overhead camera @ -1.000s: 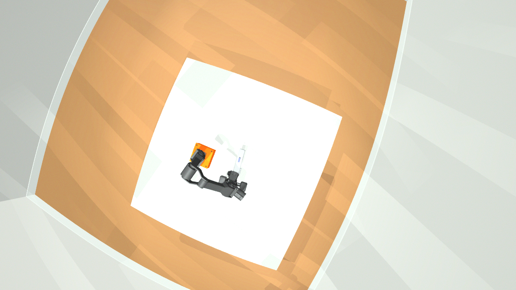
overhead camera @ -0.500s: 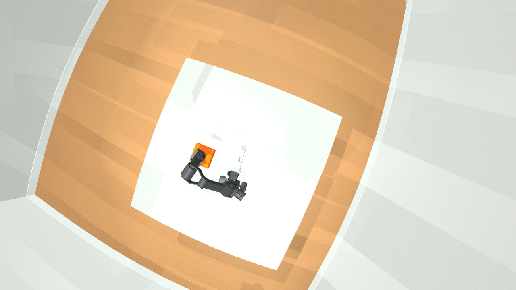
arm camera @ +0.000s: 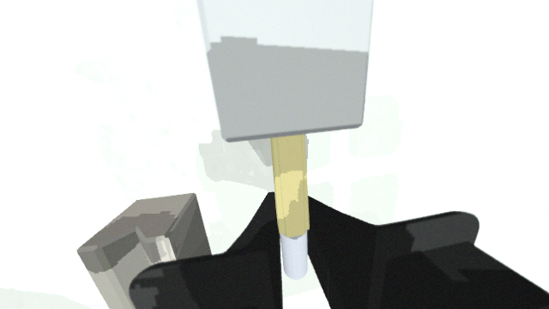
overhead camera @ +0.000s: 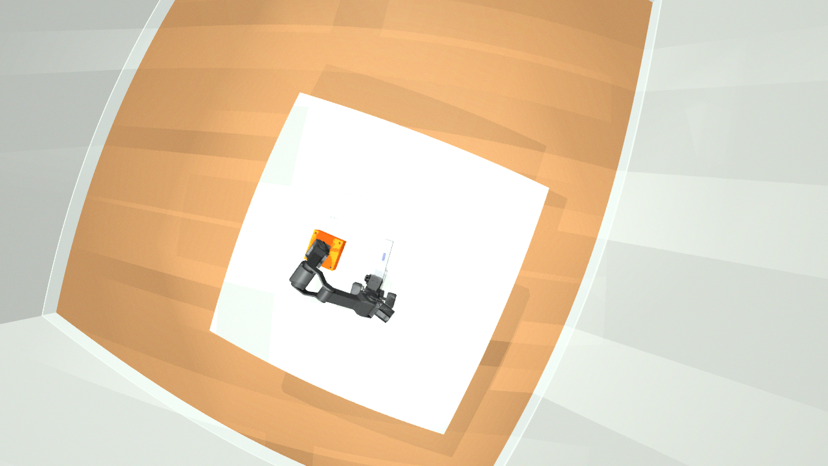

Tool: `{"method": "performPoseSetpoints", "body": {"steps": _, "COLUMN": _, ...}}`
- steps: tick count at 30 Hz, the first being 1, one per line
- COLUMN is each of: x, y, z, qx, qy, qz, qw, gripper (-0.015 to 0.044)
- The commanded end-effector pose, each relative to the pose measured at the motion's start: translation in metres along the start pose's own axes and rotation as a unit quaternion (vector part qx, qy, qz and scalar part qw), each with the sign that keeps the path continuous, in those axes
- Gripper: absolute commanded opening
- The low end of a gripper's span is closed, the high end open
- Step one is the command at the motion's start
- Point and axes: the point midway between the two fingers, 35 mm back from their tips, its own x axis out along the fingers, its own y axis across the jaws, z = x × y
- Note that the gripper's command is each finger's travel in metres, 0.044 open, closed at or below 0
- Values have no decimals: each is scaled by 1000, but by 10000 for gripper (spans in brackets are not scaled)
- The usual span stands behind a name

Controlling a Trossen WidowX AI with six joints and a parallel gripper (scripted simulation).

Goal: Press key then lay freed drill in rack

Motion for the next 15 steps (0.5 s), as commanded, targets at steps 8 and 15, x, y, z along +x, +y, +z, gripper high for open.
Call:
{"method": "performPoseSetpoints", "body": {"steps": 8, "x": -2, "y": 2, "z": 1, "qx": 2, "qy": -1, "qz": 0, "qw": 1000, "gripper": 0}}
{"method": "performPoseSetpoints", "body": {"steps": 15, "x": -1, "y": 1, "z": -7, "qx": 2, "qy": -1, "qz": 0, "qw": 1000, "gripper": 0}}
